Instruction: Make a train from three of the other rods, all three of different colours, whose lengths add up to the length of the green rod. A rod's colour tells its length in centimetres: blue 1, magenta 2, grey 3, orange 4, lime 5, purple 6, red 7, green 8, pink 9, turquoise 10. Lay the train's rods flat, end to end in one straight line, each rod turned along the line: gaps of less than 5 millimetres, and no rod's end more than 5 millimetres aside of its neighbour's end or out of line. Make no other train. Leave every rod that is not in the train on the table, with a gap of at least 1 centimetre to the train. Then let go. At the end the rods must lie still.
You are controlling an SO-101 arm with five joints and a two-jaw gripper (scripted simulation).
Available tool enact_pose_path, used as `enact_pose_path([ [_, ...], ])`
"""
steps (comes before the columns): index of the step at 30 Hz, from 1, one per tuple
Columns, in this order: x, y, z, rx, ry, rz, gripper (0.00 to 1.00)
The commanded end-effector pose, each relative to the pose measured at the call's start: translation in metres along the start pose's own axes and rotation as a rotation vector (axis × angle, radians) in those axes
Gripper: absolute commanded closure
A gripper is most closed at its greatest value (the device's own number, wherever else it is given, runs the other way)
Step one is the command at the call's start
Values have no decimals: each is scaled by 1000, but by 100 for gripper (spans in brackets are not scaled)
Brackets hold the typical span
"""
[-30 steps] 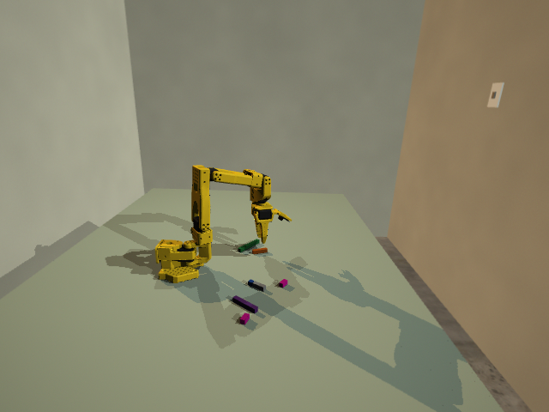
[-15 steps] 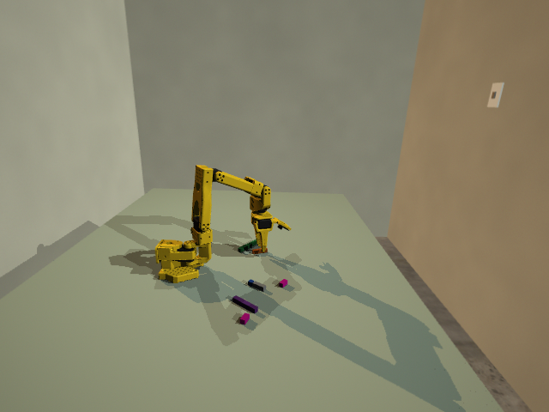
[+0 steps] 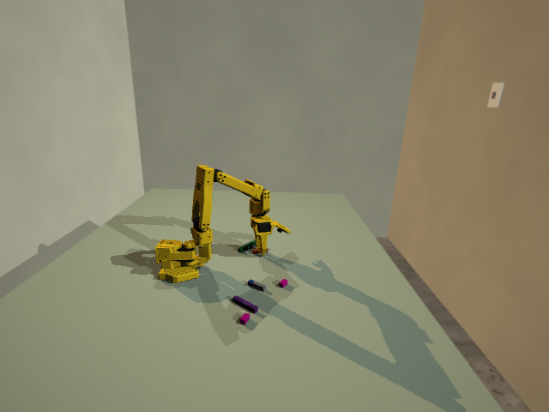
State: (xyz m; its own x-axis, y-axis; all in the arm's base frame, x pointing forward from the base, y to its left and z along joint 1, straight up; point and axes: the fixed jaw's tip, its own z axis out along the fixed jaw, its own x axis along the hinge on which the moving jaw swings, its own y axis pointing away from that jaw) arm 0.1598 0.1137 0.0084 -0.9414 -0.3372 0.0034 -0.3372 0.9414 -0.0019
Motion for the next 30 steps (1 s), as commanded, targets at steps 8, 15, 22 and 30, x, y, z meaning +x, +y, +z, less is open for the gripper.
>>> enact_pose_path([
  [8, -9, 3, -9, -18, -70, -1, 81],
  [15, -9, 3, -9, -18, -70, -1, 81],
  [22, -9, 3, -9, -18, -70, -1, 82],
  [30, -9, 3, -9, -18, -70, -1, 85],
])
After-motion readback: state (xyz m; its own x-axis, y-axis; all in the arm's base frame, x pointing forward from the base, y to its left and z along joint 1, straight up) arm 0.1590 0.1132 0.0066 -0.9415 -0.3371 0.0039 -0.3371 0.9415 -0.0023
